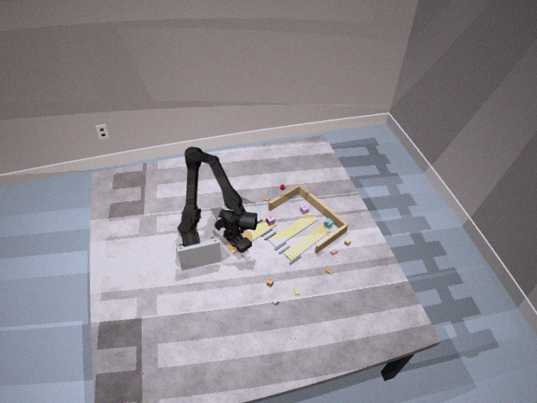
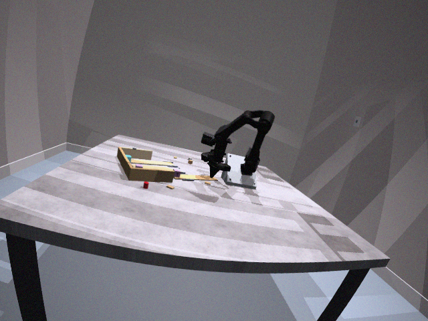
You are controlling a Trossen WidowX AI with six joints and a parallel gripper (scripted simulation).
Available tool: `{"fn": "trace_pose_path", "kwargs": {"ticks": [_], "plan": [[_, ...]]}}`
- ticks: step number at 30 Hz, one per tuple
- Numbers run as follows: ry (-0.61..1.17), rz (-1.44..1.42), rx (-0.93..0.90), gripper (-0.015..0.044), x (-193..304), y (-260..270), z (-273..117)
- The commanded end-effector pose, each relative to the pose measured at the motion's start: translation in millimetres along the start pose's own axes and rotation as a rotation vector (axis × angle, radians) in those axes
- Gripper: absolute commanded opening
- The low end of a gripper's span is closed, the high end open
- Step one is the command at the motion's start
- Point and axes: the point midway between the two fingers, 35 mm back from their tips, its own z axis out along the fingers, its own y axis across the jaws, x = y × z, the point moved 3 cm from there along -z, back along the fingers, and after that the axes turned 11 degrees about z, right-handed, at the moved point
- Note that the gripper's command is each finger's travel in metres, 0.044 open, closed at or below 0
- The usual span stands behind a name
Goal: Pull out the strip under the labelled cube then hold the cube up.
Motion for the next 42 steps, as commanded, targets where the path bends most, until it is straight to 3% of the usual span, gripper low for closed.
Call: {"fn": "trace_pose_path", "kwargs": {"ticks": [1, 8, 13, 16, 22, 33, 42], "plan": [[0.026, 0.008, -0.006, 0.0000, 8, 2, 4], [0.026, 0.008, -0.006, 0.0000, 8, 2, 4], [0.025, 0.008, -0.003, 0.0000, -3, -1, -40], [0.027, 0.008, -0.004, 0.0000, -3, -1, -42], [0.026, 0.147, -0.002, 0.0157, -28, 3, -42], [0.024, 0.145, -0.003, 0.0440, -72, 11, -48], [0.022, 0.143, -0.003, 0.0440, -108, 18, -53]]}}
